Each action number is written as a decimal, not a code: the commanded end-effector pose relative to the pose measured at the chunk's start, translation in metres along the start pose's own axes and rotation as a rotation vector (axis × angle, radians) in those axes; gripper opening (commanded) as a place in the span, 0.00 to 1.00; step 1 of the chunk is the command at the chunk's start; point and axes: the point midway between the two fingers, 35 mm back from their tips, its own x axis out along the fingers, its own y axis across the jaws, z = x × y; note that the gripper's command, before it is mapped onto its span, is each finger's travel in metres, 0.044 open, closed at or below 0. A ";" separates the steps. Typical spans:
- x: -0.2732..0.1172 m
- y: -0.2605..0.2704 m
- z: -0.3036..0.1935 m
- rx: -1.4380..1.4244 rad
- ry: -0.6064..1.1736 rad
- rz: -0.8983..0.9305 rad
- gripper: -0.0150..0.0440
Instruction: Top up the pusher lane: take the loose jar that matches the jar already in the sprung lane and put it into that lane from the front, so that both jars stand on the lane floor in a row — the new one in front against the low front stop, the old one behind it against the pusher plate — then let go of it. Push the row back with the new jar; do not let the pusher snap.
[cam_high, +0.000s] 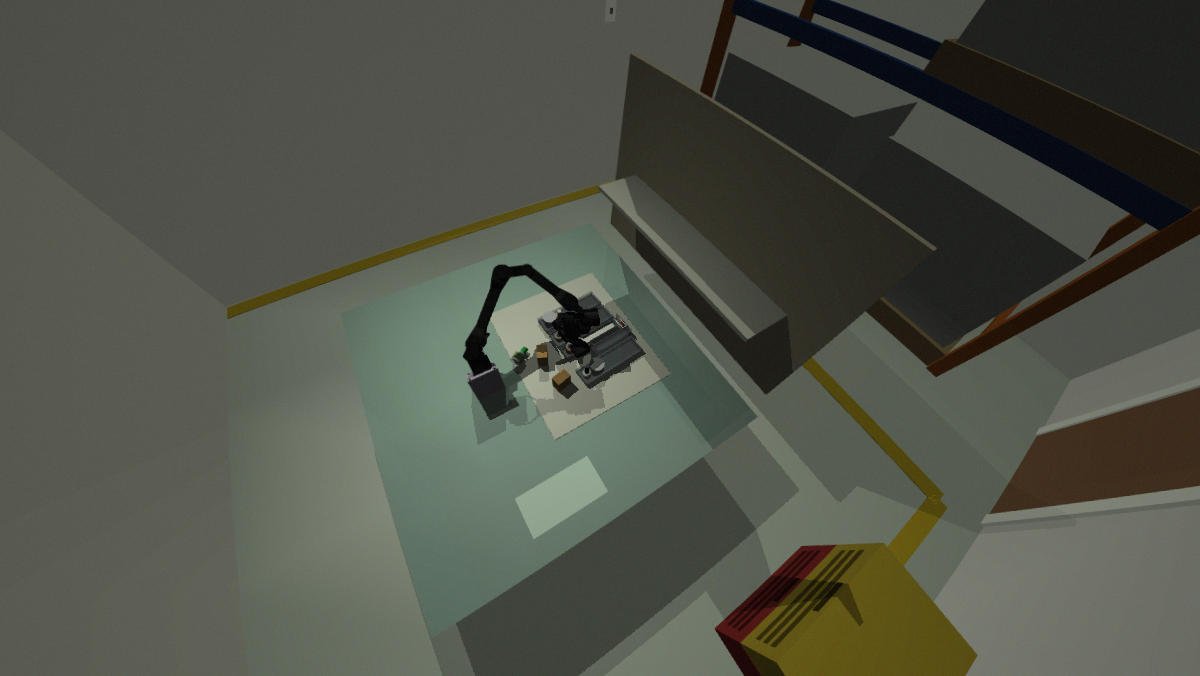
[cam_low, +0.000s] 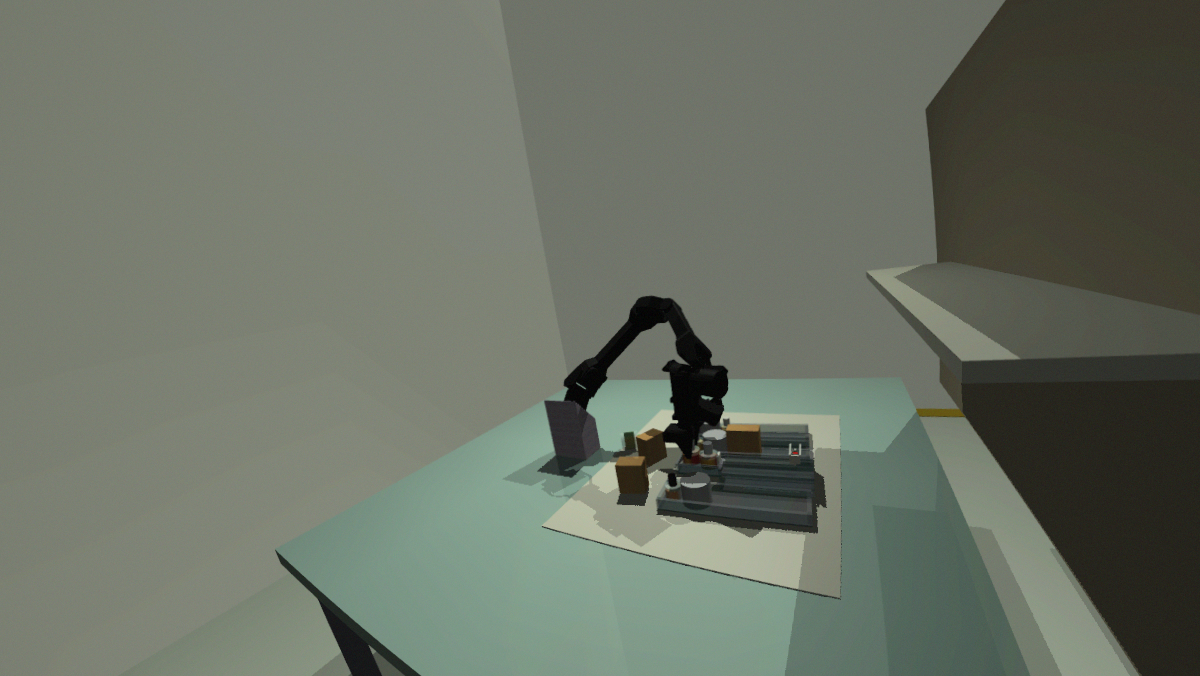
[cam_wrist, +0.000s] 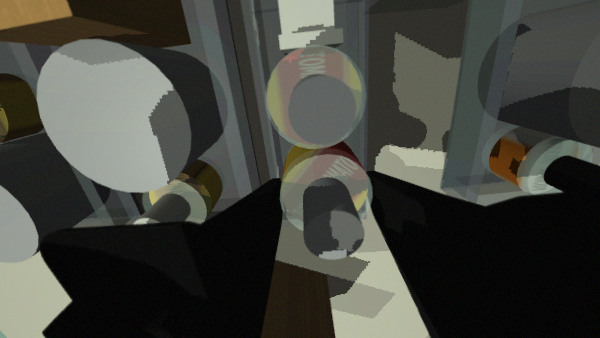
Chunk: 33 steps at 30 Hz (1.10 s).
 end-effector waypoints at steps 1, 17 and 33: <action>0.003 0.003 0.003 -0.010 -0.011 0.012 0.25; 0.008 0.003 0.003 -0.010 -0.011 0.012 0.25; 0.009 0.004 0.002 -0.010 -0.011 0.012 0.25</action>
